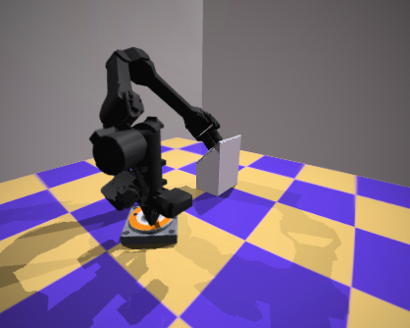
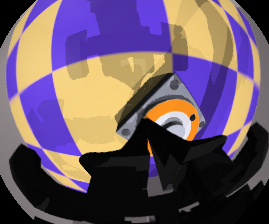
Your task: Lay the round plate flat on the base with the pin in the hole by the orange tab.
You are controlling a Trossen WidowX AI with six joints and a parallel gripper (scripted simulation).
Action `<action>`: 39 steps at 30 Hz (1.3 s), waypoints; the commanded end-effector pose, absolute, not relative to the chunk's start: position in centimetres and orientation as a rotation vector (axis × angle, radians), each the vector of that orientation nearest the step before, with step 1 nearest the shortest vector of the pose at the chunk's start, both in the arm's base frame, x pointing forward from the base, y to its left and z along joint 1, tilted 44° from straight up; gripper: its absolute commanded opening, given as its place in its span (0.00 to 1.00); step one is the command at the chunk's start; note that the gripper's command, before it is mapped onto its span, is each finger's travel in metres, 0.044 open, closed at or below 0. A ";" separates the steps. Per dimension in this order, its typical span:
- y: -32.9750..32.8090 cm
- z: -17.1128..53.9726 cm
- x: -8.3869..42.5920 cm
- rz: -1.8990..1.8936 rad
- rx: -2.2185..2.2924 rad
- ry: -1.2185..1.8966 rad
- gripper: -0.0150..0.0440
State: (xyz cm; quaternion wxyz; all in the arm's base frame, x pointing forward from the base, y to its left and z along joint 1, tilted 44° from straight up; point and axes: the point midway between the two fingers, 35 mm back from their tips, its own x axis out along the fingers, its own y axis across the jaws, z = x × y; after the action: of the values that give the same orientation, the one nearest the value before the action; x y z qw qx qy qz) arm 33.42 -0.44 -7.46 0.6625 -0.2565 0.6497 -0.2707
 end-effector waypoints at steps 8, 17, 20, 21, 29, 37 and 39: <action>-0.4 -7.8 32.4 -0.614 -0.578 1.487 0.25; -0.2 -7.9 32.0 -0.614 -0.578 1.487 0.25; -0.1 -8.0 31.8 -0.614 -0.578 1.487 0.25; -0.1 -8.0 31.7 -0.614 -0.578 1.487 0.25; 0.0 -8.1 31.3 -0.614 -0.578 1.487 0.25; 0.2 -8.1 30.8 -0.614 -0.578 1.488 0.25; 0.2 -8.1 30.7 -0.614 -0.578 1.488 0.25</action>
State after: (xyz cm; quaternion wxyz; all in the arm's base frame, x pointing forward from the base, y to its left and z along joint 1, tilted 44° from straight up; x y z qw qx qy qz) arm 31.43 0.33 -7.86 0.6611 -0.2562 0.6513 -0.2704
